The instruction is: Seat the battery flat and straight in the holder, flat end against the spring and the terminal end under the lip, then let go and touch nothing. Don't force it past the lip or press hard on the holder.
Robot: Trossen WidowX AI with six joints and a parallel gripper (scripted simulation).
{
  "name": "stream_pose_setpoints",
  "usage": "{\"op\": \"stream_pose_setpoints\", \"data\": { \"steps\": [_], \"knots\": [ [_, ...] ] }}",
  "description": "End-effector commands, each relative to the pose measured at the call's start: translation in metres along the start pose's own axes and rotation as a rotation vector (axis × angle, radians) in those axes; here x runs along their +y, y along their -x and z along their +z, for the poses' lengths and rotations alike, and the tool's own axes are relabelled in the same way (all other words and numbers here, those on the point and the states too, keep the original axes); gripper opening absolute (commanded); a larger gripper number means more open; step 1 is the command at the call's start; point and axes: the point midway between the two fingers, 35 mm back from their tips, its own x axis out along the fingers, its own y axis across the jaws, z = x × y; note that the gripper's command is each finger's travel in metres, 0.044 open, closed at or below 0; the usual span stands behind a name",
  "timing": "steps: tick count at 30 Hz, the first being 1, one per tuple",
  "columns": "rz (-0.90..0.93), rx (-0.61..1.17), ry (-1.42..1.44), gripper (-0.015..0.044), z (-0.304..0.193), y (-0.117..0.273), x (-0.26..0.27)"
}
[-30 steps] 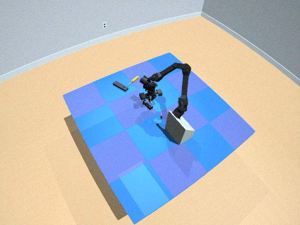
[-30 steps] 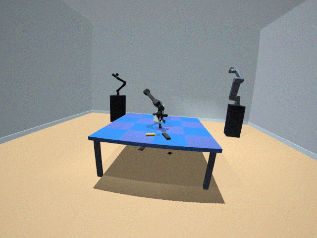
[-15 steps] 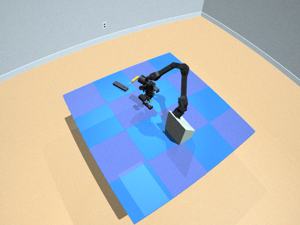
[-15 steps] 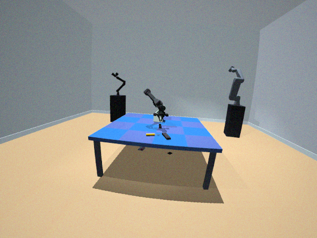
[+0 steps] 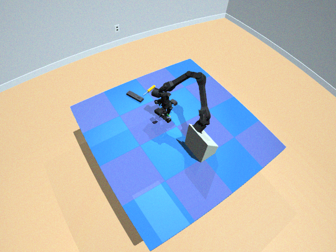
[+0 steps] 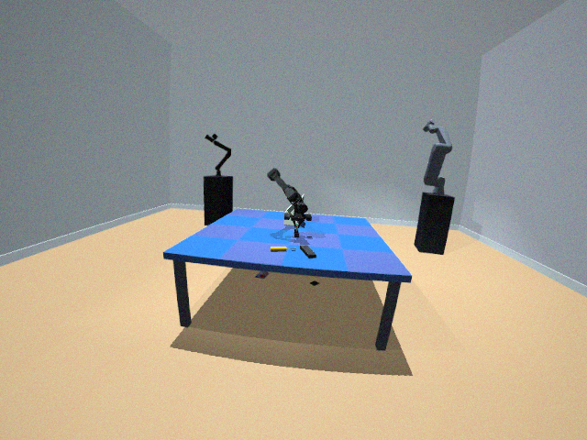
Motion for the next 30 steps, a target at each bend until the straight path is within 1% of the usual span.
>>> {"op": "stream_pose_setpoints", "data": {
  "steps": [1, 30],
  "knots": [
    [0.004, 0.055, -0.012, 0.0063, 0.0017, -0.008, -0.0001],
    [0.005, 0.176, -0.012, 0.0063, 0.0096, -0.0151, 0.0005]
  ]
}}
